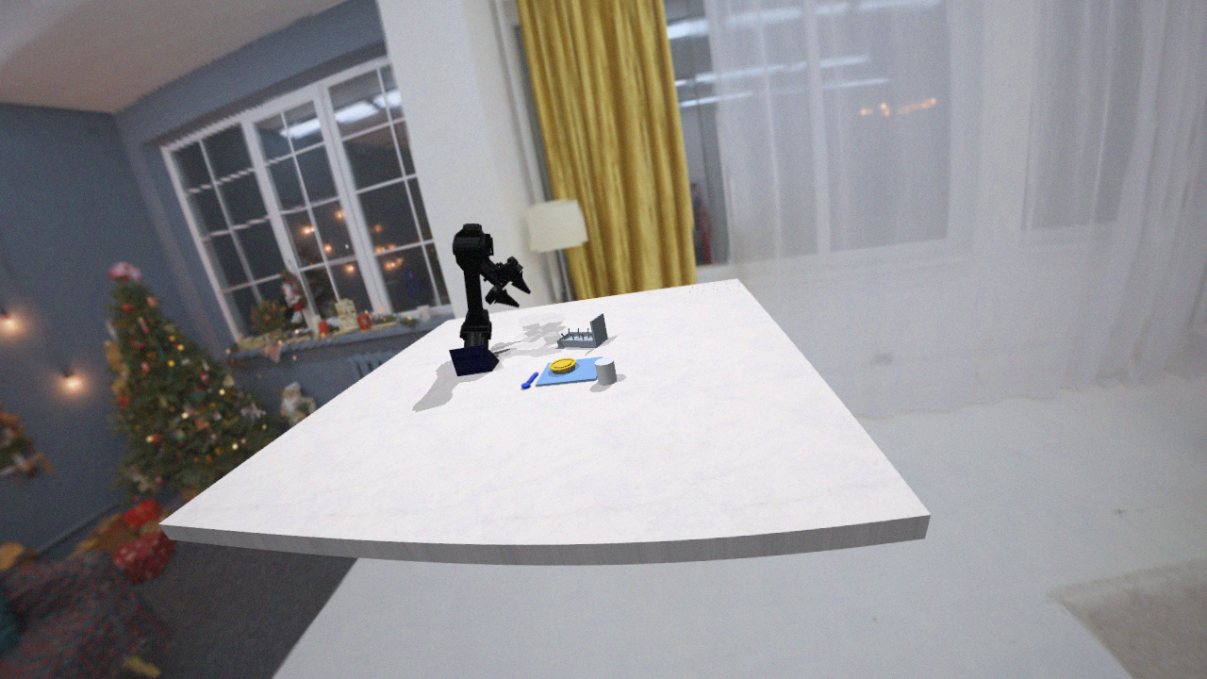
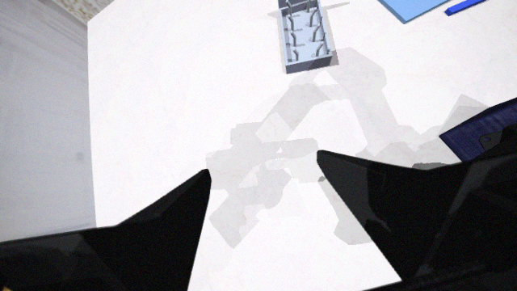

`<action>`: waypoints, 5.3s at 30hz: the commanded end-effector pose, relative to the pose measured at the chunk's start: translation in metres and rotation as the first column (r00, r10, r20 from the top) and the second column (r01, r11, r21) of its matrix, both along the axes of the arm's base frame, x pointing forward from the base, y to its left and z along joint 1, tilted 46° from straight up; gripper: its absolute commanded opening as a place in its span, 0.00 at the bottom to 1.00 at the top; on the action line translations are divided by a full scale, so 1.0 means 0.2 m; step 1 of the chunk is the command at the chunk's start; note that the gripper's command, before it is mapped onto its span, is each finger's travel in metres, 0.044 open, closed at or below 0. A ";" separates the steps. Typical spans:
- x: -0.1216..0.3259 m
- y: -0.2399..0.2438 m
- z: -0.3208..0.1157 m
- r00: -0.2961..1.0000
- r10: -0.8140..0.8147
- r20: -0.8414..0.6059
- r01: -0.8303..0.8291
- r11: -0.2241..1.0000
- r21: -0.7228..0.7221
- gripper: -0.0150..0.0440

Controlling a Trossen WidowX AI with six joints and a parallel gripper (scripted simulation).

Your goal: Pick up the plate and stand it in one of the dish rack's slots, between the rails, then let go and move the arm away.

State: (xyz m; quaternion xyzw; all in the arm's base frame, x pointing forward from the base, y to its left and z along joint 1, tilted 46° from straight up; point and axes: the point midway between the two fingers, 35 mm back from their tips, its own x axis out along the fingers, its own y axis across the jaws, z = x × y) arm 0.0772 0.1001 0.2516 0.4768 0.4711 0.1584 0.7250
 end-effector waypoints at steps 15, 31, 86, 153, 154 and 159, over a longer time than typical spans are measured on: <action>0.03 0.04 -0.03 0.994 0.004 0.112 0.041 0.916 -0.399 0.93; 0.16 0.10 -0.11 0.999 0.053 0.000 -0.036 0.680 -0.732 0.93; 1.02 -0.44 -0.66 0.715 0.302 -0.630 -0.638 0.652 -0.411 0.93; 1.08 -0.77 -1.51 0.747 0.626 -0.223 -0.659 0.743 -0.122 0.93; 1.08 -0.76 -1.51 0.747 0.626 -0.223 -0.658 0.743 -0.122 0.93; 1.07 -0.73 -1.54 0.747 0.626 -0.223 -0.658 0.743 -0.122 0.93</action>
